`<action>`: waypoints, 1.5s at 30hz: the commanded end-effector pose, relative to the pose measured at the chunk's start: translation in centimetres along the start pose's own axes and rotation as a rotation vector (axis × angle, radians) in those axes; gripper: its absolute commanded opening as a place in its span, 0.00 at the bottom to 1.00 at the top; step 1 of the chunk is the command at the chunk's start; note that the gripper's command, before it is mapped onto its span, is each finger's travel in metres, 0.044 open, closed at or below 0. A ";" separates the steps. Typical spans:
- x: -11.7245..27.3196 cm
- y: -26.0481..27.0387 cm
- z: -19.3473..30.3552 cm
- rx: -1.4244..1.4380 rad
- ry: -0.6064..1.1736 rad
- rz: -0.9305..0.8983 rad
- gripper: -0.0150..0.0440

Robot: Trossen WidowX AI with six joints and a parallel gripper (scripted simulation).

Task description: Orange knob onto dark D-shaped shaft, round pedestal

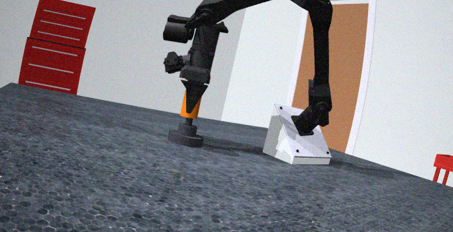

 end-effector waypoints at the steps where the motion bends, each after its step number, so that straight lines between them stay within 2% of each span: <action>1: 0.1 0.1 0.0 -0.004 -0.003 -0.001 0.25; 45: 0.1 0.1 0.0 -0.004 -0.003 -0.001 0.25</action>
Point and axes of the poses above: the point midway between the two fingers, 35 mm back from their tips, its own x axis back along the fingers, its own y axis across the jaws, z = x × y, the point moved 8 cm from there along x, back along the fingers, and after that the axes turned 13 degrees about -x, right-handed, at the moved point
